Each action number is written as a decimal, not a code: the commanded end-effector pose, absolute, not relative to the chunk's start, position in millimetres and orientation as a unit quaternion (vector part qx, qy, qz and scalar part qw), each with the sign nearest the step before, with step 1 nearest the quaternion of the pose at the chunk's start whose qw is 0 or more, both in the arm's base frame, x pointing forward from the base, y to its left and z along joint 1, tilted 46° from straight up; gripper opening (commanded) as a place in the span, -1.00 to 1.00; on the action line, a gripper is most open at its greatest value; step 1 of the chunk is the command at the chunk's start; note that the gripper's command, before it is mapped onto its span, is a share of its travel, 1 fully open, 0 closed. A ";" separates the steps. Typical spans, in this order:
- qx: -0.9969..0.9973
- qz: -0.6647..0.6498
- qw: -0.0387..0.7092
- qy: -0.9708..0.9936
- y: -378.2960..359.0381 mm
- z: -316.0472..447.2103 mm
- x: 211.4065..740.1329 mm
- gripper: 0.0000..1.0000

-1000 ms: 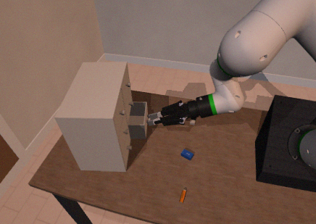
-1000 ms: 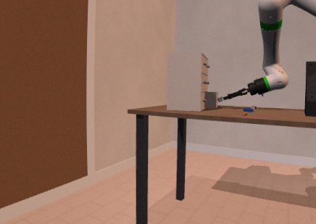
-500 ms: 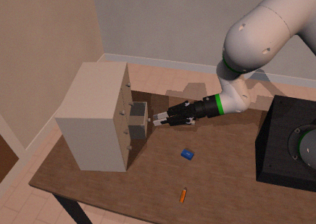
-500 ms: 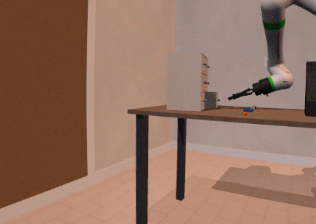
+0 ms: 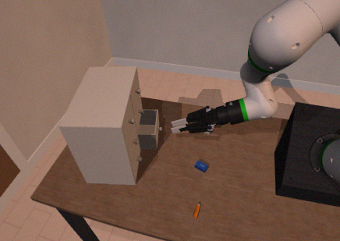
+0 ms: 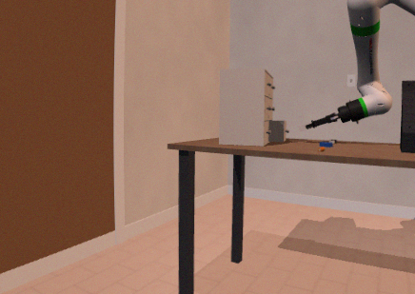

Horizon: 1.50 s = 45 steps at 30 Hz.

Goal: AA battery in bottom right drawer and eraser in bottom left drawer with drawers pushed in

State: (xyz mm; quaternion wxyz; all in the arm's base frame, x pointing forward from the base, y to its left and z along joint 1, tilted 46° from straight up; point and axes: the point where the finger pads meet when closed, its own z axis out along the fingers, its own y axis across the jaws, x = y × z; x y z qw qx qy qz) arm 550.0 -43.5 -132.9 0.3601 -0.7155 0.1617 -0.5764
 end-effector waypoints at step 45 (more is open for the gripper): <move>-0.796 -0.459 0.381 0.104 -130.7 -66.8 475.3 -0.60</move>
